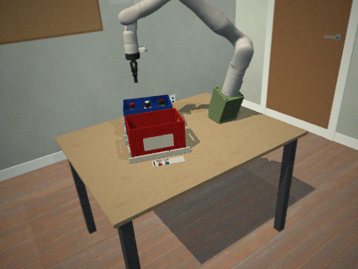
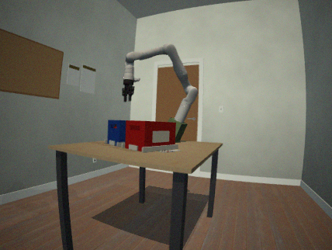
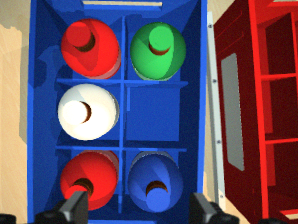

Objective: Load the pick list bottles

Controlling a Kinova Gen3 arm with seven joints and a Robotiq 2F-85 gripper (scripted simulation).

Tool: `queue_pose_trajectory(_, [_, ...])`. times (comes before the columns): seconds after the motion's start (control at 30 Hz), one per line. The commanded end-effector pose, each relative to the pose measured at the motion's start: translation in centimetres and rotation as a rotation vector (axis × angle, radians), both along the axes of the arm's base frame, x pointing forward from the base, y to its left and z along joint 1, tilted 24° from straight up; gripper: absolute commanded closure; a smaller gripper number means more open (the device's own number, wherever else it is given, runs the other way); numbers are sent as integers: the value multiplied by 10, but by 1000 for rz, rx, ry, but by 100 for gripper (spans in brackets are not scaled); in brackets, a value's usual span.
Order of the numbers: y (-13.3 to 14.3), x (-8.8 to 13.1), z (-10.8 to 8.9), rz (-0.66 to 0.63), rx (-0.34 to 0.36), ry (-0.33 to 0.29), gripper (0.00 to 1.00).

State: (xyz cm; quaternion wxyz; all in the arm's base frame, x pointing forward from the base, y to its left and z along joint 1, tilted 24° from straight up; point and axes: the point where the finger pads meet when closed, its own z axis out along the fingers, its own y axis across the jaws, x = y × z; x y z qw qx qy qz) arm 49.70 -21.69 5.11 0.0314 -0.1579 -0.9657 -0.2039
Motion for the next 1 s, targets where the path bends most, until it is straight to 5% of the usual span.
queue_pose_trajectory(0.0, [-17, -2, -2, 0, -1, -1, 33])
queue_pose_trajectory(0.13, [-36, -5, -6, 0, -1, -1, 33])
queue_pose_trajectory(0.97, [-36, -5, -6, 0, -1, -1, 33])
